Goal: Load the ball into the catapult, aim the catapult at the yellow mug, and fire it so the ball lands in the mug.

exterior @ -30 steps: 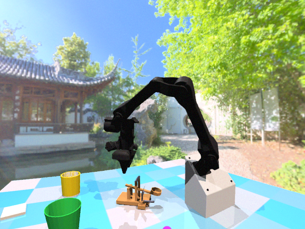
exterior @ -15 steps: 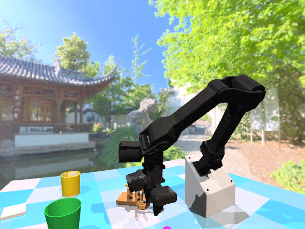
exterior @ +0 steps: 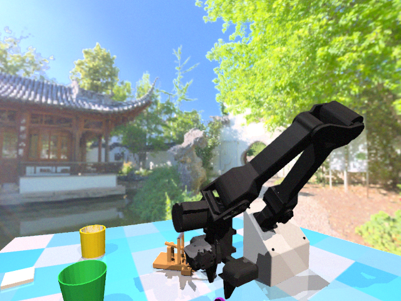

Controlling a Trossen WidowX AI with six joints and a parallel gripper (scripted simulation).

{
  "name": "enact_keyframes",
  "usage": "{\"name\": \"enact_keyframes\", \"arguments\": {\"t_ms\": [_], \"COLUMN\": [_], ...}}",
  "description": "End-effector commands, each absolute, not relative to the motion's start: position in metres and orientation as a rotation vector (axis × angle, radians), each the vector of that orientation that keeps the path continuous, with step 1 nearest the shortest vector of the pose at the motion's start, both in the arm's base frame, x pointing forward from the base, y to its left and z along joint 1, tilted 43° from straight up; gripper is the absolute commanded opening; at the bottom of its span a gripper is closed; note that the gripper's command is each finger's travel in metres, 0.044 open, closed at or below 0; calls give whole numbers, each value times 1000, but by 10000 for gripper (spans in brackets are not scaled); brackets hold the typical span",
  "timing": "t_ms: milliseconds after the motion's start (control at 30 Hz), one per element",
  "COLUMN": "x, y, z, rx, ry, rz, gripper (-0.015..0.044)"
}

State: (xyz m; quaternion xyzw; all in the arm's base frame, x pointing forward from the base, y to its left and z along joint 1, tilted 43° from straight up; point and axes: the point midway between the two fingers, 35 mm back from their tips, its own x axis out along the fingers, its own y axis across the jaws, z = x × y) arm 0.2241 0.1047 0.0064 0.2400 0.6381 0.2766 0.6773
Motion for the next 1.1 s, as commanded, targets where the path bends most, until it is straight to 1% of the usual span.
{"name": "enact_keyframes", "arguments": {"t_ms": [0,900,1067], "x": [221,221,221], "y": [110,137,137], "z": [0,-29,-29], "rx": [546,548,548], "ry": [1446,1446,1446], "rz": [624,625,625], "gripper": [300,300,169]}}
